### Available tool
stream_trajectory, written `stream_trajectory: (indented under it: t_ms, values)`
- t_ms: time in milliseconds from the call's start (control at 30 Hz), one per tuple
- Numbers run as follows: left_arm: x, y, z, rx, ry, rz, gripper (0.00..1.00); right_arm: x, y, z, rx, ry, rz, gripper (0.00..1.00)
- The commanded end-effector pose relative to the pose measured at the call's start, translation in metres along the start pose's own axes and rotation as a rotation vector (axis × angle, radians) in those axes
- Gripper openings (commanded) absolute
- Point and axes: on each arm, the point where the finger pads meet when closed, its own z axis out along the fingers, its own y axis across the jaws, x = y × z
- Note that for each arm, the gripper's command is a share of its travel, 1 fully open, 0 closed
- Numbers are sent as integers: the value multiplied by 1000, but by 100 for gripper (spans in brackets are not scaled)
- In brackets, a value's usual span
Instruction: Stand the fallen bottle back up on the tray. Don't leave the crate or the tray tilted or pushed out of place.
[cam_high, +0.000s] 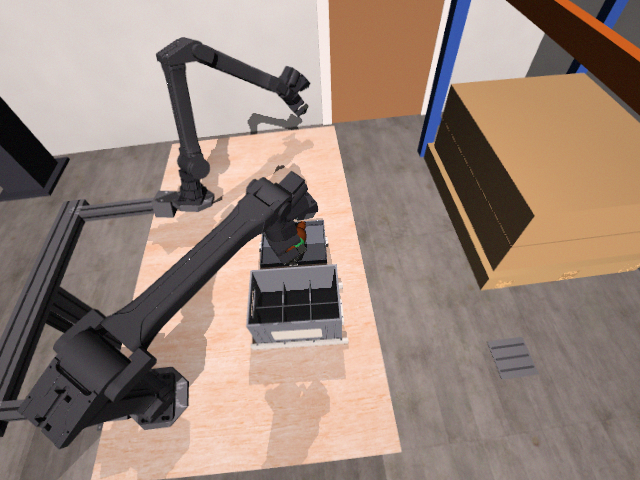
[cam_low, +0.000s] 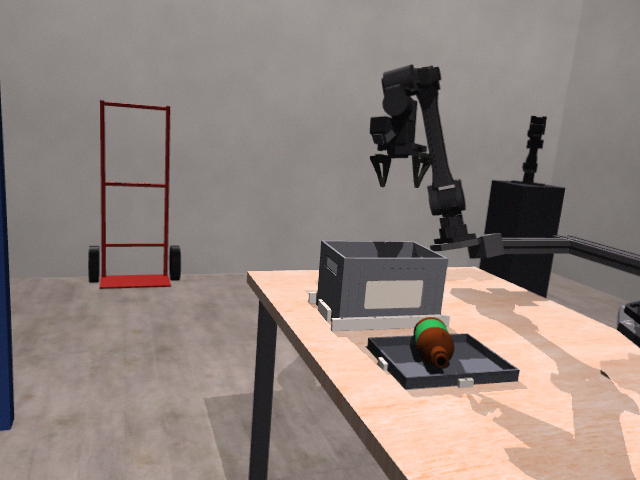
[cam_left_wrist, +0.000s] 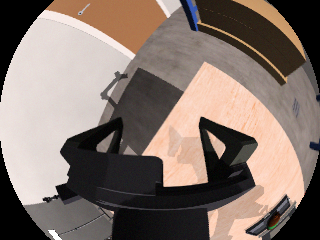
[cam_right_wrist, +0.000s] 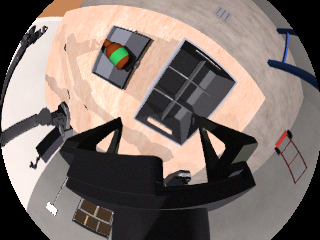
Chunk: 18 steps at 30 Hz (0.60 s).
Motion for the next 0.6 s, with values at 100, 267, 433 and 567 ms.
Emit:
stream_trajectory:
  t_ms: [100,267,433,567]
  values:
    - [-2,-9,-17,13,-31,24,100,-4,-3,11,-18,0,-98,100]
    - [21,-49,-51,89,-48,82,100,-18,8,26,-168,-40,-338,100]
    - [50,-96,-91,183,-64,146,100,-31,18,34,-305,-120,-523,100]
    - [66,-120,-111,229,-63,154,100,-40,21,33,-352,-175,-606,100]
